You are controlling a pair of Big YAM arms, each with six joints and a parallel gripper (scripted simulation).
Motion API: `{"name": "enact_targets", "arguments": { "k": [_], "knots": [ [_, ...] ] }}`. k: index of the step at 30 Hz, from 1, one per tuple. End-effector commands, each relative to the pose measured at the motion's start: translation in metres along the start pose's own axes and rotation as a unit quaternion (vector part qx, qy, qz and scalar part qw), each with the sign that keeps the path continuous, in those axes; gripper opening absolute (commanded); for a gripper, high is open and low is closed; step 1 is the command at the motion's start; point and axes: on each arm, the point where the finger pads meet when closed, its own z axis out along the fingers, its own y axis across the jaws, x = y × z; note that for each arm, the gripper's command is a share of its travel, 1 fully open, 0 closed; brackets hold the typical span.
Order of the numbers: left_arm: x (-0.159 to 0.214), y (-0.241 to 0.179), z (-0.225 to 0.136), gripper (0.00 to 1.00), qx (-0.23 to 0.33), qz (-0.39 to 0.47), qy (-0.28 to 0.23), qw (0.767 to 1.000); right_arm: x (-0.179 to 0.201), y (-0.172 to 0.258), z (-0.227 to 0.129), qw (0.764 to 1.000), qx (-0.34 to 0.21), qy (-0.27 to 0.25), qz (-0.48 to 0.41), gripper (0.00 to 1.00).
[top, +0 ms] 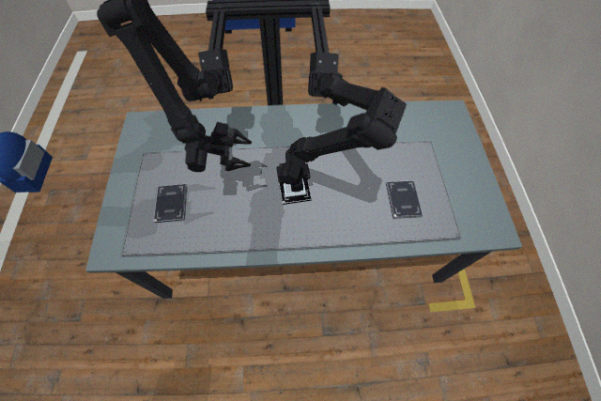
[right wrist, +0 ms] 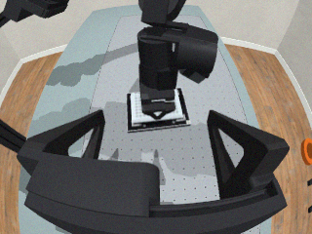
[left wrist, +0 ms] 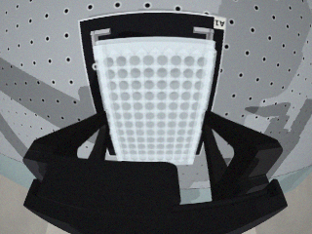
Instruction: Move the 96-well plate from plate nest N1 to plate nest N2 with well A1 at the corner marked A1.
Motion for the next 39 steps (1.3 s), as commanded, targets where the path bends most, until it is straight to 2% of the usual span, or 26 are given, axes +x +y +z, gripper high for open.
{"name": "enact_targets", "arguments": {
  "k": [1,19,23,27,29,39],
  "knots": [
    [0.002,-0.001,-0.001,0.78,0.002,0.002,-0.001,1.0,-0.002,-0.005,-0.001,1.0,0.004,-0.002,-0.011,1.0],
    [0.001,0.003,0.029,0.78,-0.003,0.002,0.0,1.0,-0.002,-0.005,-0.001,1.0,0.004,-0.002,-0.011,1.0],
    [-0.005,-0.001,0.011,0.78,0.004,-0.004,-0.011,1.0,-0.002,-0.005,-0.001,1.0,0.004,-0.002,-0.011,1.0],
    [-0.006,-0.001,0.009,0.78,0.004,-0.002,-0.012,1.0,-0.002,-0.005,-0.001,1.0,0.004,-0.002,-0.011,1.0],
    [-0.006,-0.001,0.009,1.0,0.004,-0.002,-0.012,1.0,-0.002,-0.005,-0.001,1.0,0.004,-0.002,-0.011,1.0],
    [0.008,-0.003,-0.005,1.0,0.006,0.004,-0.006,1.0,-0.002,-0.005,-0.001,1.0,0.004,-0.002,-0.011,1.0]
  ]
}}
